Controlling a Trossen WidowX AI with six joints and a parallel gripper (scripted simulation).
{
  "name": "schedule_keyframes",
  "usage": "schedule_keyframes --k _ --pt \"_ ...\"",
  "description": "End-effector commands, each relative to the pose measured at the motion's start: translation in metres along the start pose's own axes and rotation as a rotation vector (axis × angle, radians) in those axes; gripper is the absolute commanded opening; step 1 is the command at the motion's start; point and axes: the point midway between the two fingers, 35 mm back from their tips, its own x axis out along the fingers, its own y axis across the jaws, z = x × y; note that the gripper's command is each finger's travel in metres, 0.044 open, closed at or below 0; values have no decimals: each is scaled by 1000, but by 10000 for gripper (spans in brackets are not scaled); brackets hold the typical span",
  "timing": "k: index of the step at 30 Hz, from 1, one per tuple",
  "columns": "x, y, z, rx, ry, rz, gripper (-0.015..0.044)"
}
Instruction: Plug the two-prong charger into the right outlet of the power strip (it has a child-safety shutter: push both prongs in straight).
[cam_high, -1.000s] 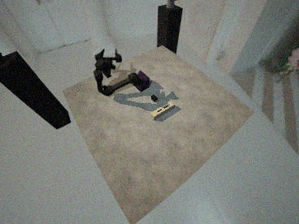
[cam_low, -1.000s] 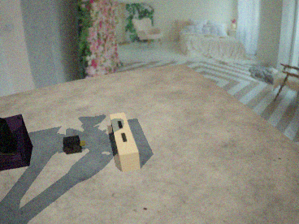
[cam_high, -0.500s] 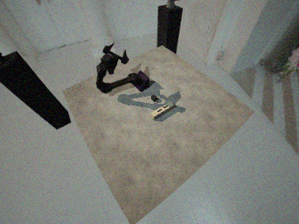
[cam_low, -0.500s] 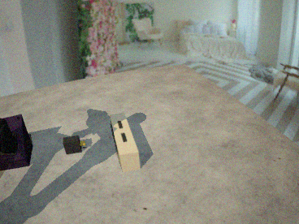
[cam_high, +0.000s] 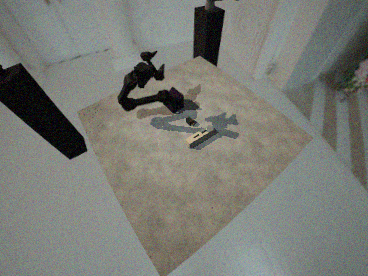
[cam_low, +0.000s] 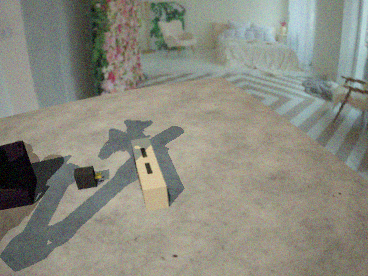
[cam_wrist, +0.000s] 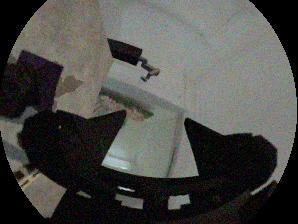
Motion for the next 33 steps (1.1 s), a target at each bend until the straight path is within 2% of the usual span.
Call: schedule_keyframes --k 1,19,33 --pt "6 9 -14 134 36 49 440" --pt "20 58 -70 744 253 237 440" --pt "18 108 -107 1206 490 351 440"
